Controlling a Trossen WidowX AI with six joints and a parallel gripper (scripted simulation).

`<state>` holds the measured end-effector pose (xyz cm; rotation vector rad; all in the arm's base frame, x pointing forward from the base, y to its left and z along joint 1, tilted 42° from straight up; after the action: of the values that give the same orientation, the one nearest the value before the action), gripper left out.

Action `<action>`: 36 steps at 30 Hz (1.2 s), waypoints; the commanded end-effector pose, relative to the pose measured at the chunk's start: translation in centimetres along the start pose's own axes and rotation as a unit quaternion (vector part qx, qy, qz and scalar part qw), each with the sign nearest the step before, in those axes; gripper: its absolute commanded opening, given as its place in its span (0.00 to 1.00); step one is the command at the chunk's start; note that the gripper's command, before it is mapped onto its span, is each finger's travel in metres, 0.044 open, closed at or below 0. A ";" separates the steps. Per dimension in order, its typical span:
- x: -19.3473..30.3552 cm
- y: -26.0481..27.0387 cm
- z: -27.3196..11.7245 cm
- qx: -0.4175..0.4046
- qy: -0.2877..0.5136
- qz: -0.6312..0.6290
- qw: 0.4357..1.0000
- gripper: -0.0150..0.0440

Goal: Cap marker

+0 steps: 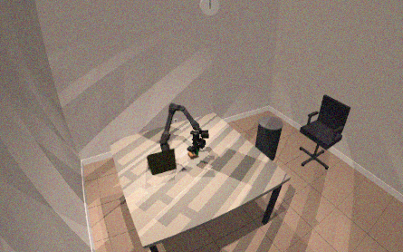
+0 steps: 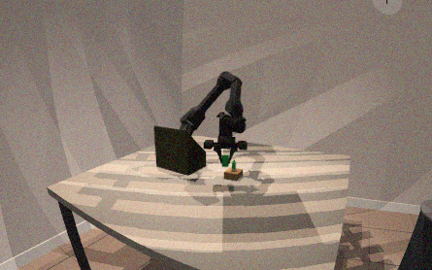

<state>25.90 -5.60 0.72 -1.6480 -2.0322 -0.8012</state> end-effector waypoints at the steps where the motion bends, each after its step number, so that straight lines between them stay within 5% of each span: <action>1: 1.4 0.5 -0.5 -0.001 0.002 0.001 1.000 0.25; 36: 8.1 1.9 -1.5 -0.002 0.009 0.001 1.000 0.25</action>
<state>25.93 -0.66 7.56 -1.6390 -2.0274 -0.8148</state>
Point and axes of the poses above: the point midway between the two fingers, 35 mm back from their tips, its own z axis out along the fingers, its own y axis across the jaws, x = y × z, the point moved 8 cm from there along -z, back along the fingers, and after that the axes turned 14 degrees about z, right-handed, at the moved point
